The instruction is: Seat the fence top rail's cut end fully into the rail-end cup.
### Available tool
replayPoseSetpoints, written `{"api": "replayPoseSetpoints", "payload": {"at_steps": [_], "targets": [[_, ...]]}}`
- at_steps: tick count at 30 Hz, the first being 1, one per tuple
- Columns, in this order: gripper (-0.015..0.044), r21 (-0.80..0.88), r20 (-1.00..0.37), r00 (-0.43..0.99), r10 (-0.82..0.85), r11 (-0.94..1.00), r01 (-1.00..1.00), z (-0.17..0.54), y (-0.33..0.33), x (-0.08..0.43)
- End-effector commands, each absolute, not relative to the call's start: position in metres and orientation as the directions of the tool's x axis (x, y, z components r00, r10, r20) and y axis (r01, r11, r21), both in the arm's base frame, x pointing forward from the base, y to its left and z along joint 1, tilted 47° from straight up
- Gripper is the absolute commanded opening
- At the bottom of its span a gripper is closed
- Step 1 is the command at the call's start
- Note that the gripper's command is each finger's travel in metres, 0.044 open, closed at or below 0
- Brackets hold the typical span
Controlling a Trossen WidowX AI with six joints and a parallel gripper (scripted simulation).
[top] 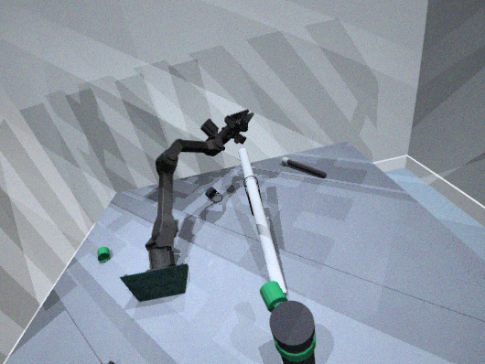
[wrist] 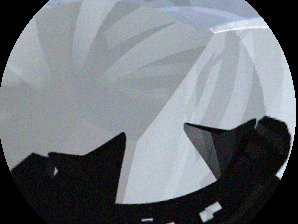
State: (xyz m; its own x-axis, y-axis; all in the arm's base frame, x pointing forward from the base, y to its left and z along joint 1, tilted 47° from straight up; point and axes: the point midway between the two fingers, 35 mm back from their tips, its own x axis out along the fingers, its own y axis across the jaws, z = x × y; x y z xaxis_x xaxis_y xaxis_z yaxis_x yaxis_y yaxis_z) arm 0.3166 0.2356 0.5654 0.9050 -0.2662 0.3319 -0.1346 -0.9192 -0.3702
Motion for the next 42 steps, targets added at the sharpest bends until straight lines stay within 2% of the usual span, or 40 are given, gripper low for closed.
{"api": "replayPoseSetpoints", "payload": {"at_steps": [1,4,10,12,19,24,28,32,37,42], "targets": [[0.0426,-0.363,0.333,0.905,-0.266,-0.922,-0.137,0.565,0.235,0.317],[0.0440,-0.247,0.344,0.903,-0.257,-0.953,-0.177,0.562,0.234,0.330],[0.0440,0.288,0.358,0.915,-0.185,-0.911,-0.296,0.543,0.221,0.382],[0.0440,0.394,0.363,0.910,-0.201,-0.852,-0.345,0.541,0.200,0.394],[0.0440,0.781,0.288,0.946,-0.147,-0.536,-0.321,0.506,0.174,0.444],[0.0440,0.957,0.163,0.978,-0.131,-0.221,-0.189,0.461,0.137,0.484],[0.0440,0.999,0.034,0.990,-0.134,0.026,-0.031,0.419,0.097,0.509],[0.0440,0.969,-0.092,0.988,-0.127,0.218,0.119,0.381,0.067,0.523],[0.0440,0.787,-0.351,0.932,-0.092,0.510,0.347,0.307,0.015,0.532],[0.0440,0.559,-0.591,0.806,-0.032,0.704,0.438,0.236,-0.037,0.516]]}}
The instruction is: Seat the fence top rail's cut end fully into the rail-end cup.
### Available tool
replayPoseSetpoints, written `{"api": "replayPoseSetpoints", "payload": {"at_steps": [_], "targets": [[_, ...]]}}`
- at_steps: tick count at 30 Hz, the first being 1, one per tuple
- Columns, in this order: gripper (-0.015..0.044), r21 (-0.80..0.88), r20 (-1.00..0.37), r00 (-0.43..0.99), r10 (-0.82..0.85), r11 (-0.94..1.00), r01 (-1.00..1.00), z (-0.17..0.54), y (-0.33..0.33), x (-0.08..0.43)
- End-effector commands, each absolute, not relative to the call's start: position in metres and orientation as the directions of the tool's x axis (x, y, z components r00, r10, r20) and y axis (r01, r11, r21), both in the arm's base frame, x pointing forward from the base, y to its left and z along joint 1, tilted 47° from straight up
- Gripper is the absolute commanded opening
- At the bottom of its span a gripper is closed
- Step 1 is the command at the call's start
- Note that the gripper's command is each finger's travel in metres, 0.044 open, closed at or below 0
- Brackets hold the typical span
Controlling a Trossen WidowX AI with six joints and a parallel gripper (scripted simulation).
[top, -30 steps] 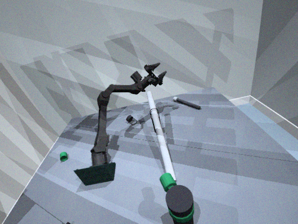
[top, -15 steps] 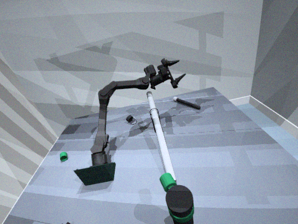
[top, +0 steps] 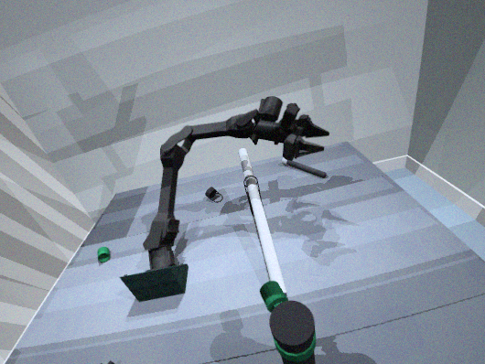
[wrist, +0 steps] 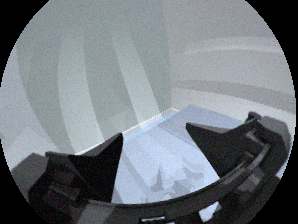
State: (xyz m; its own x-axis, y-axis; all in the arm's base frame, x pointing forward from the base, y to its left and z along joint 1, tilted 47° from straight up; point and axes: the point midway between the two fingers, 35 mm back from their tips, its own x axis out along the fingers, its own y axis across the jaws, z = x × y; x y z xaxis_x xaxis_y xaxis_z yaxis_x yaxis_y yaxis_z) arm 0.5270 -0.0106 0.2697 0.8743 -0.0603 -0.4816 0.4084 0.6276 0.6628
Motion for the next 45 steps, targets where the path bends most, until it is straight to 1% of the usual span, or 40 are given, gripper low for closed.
{"api": "replayPoseSetpoints", "payload": {"at_steps": [1,4,7,10,13,16,18,26,29,33,37,41,45], "targets": [[0.0440,0.520,-0.633,0.774,-0.014,0.733,0.439,0.222,-0.047,0.510],[0.0440,0.432,-0.740,0.671,0.055,0.802,0.411,0.186,-0.074,0.487],[0.0440,0.400,-0.810,0.568,0.146,0.846,0.353,0.157,-0.096,0.459],[0.0440,0.430,-0.841,0.465,0.274,0.862,0.270,0.133,-0.115,0.423],[0.0440,0.532,-0.809,0.394,0.437,0.829,0.174,0.117,-0.131,0.383],[0.0440,0.662,-0.710,0.390,0.586,0.745,0.085,0.115,-0.142,0.347],[0.0440,0.713,-0.653,0.409,0.638,0.699,0.048,0.118,-0.147,0.334],[0.0440,0.719,-0.645,0.412,0.643,0.693,0.044,0.118,-0.148,0.333],[0.0440,0.701,-0.642,0.409,0.648,0.713,-0.028,0.114,-0.153,0.334],[0.0440,0.612,-0.633,0.402,0.661,0.746,-0.263,0.097,-0.171,0.335],[0.0440,0.456,-0.618,0.394,0.680,0.719,-0.525,0.076,-0.191,0.335],[0.0440,0.255,-0.598,0.388,0.701,0.625,-0.738,0.055,-0.209,0.334],[0.0440,0.019,-0.575,0.386,0.722,0.483,-0.875,0.031,-0.225,0.331]]}}
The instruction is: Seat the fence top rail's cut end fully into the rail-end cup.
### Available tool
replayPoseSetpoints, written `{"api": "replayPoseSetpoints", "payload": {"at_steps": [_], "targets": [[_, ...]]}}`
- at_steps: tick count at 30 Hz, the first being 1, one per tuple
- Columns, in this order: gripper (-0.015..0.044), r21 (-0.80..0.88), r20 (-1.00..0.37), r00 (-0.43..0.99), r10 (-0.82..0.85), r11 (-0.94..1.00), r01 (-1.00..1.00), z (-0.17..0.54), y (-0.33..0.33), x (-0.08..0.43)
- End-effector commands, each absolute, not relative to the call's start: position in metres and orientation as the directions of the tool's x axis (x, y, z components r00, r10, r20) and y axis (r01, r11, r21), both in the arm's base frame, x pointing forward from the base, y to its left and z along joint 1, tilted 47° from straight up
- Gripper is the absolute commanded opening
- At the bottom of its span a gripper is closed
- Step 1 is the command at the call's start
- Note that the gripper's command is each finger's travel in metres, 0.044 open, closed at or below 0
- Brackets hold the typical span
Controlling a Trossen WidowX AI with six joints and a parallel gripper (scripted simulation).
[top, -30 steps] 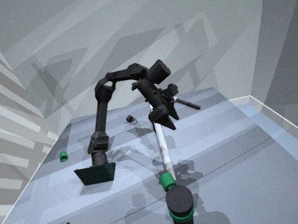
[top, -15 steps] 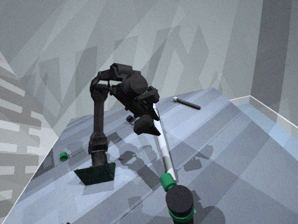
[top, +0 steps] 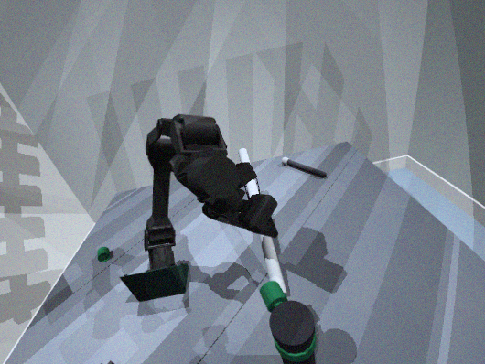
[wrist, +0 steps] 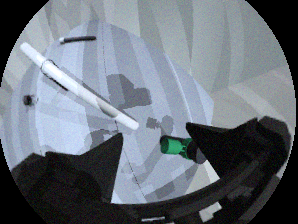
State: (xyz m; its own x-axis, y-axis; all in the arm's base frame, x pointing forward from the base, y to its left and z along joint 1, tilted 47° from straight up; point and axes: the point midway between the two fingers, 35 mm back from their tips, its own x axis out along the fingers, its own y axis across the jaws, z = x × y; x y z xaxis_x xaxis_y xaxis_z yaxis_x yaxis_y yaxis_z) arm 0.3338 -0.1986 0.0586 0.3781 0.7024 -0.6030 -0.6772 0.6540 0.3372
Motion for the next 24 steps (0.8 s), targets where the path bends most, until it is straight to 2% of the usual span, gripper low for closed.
{"api": "replayPoseSetpoints", "payload": {"at_steps": [1,7,9,24], "targets": [[0.0440,-0.043,-0.569,0.386,0.726,0.442,-0.896,0.025,-0.229,0.329],[0.0440,-0.415,-0.526,0.387,0.757,0.169,-0.894,-0.012,-0.248,0.320],[0.0440,-0.490,-0.516,0.389,0.763,0.109,-0.865,-0.020,-0.251,0.317],[0.0440,-0.500,-0.515,0.389,0.764,0.101,-0.860,-0.021,-0.252,0.317]]}}
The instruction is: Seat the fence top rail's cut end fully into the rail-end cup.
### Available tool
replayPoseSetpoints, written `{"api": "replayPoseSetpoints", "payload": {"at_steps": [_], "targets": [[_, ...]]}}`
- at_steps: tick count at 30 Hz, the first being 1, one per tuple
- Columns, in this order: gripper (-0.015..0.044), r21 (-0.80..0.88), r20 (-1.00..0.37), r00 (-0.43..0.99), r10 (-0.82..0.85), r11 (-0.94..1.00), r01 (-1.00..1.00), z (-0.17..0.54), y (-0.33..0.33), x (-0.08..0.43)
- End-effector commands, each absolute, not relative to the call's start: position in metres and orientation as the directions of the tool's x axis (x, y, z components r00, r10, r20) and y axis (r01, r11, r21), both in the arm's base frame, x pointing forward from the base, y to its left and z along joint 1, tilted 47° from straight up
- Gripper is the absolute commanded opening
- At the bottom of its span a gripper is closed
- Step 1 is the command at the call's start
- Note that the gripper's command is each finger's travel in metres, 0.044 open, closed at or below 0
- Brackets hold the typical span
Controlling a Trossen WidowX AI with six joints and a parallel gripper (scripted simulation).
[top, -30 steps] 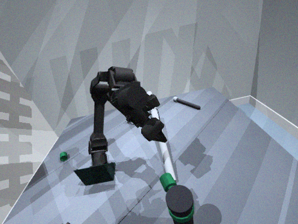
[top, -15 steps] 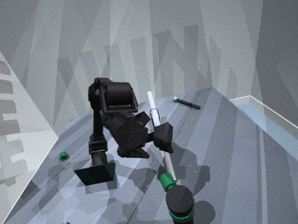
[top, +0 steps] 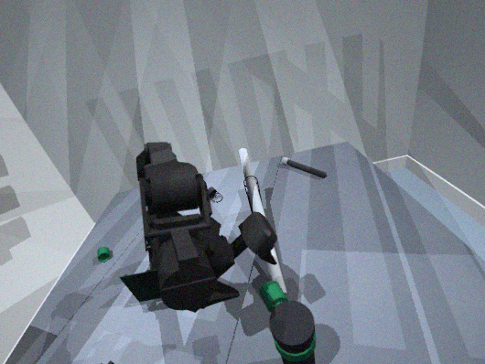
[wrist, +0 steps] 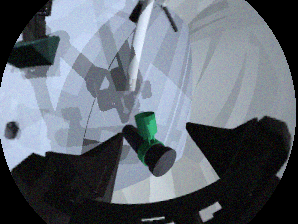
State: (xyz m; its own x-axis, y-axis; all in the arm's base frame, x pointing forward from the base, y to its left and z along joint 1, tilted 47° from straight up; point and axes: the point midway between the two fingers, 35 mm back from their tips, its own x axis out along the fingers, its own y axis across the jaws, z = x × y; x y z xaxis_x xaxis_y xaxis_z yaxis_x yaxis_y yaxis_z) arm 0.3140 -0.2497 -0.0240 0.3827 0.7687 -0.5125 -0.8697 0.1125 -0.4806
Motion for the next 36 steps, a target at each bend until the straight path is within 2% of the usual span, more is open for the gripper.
{"api": "replayPoseSetpoints", "payload": {"at_steps": [1,36], "targets": [[0.0440,-0.500,-0.515,0.389,0.764,0.101,-0.860,-0.021,-0.251,0.317],[0.0440,-0.508,-0.513,0.387,0.766,0.092,-0.856,-0.063,-0.201,0.332]]}}
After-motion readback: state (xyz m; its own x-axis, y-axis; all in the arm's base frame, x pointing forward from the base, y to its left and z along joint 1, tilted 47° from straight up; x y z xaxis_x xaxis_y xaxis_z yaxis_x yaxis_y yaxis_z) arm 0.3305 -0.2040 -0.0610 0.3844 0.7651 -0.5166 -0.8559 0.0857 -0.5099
